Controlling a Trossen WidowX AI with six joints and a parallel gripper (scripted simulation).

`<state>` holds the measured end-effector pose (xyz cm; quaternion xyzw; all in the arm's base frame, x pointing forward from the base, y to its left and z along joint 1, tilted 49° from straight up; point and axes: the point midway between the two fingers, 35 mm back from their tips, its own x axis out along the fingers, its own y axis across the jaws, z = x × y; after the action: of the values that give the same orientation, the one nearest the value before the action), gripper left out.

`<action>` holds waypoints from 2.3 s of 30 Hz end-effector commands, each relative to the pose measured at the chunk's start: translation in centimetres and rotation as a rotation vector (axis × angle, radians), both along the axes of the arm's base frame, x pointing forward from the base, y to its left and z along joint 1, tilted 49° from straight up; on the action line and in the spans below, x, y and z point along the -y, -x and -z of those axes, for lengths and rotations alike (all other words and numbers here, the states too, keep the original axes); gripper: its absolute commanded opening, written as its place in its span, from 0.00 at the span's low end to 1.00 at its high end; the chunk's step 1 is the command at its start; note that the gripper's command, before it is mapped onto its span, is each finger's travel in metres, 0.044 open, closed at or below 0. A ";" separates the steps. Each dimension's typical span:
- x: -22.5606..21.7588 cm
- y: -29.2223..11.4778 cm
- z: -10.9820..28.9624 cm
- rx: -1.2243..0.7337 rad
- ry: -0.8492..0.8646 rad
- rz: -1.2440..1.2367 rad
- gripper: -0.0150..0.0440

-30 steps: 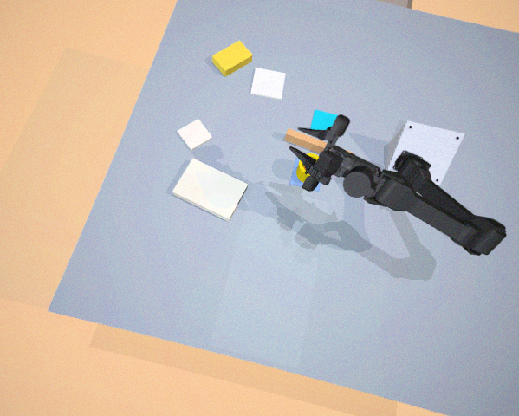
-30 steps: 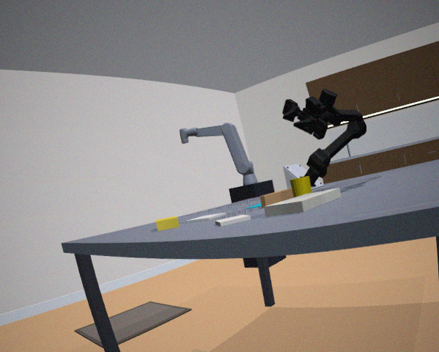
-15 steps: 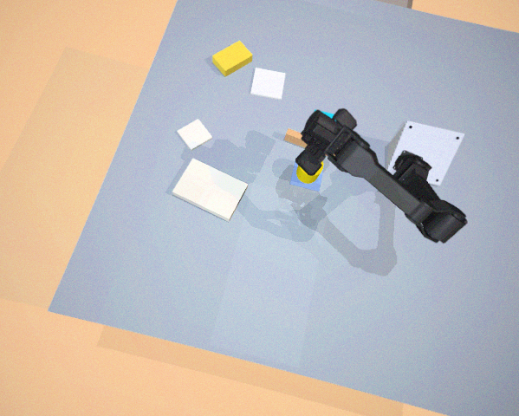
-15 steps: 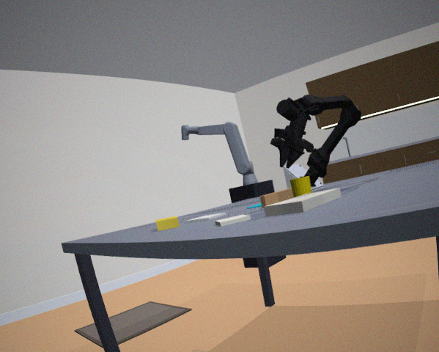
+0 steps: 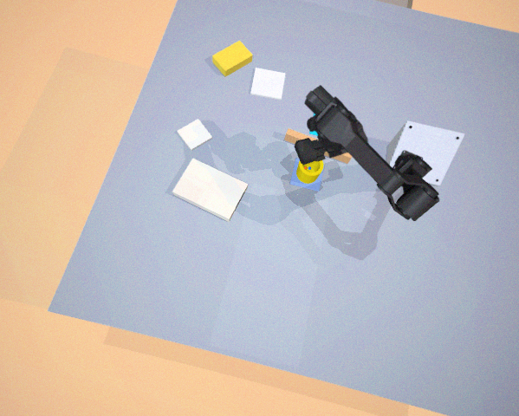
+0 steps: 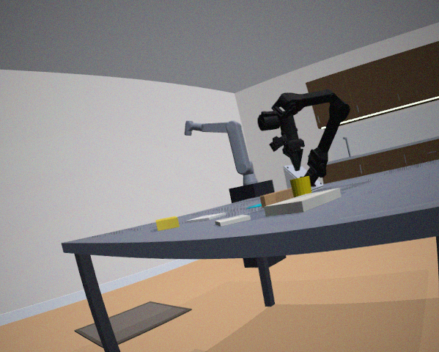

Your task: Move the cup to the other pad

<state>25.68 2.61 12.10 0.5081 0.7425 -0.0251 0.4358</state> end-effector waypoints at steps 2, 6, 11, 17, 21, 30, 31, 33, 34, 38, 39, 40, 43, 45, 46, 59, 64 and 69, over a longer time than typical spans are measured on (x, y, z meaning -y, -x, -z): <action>-0.1 -0.2 0.1 -0.013 -0.010 0.010 0.54; -0.5 -0.2 0.5 -0.013 -0.010 0.011 0.54; -1.1 -0.2 1.0 -0.013 -0.009 0.011 0.54; -1.9 -0.1 1.7 -0.012 -0.008 0.011 0.54; -2.4 0.0 2.1 -0.012 -0.008 0.011 0.54; -3.5 0.2 3.1 -0.012 -0.010 0.011 0.54; -3.6 0.2 3.2 -0.012 -0.010 0.011 0.54; -3.8 0.2 3.4 -0.012 -0.010 0.011 0.54; -3.9 0.3 3.5 -0.012 -0.011 0.011 0.54; -4.4 0.4 3.9 -0.012 -0.012 0.011 0.54; -4.5 0.5 4.0 -0.012 -0.012 0.010 0.54; -4.6 0.5 4.1 -0.012 -0.013 0.010 0.54; -4.7 0.5 4.2 -0.012 -0.013 0.010 0.54; -4.7 0.5 4.2 -0.012 -0.013 0.010 0.54; -4.5 0.3 4.2 -0.009 -0.007 0.008 0.53; -4.5 0.3 4.2 -0.009 -0.007 0.008 0.38; -4.5 0.3 4.2 -0.009 -0.007 0.008 0.32; -4.5 0.3 4.1 -0.009 -0.007 0.008 0.25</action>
<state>25.36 7.11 7.93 0.5127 0.7424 -0.0266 0.4304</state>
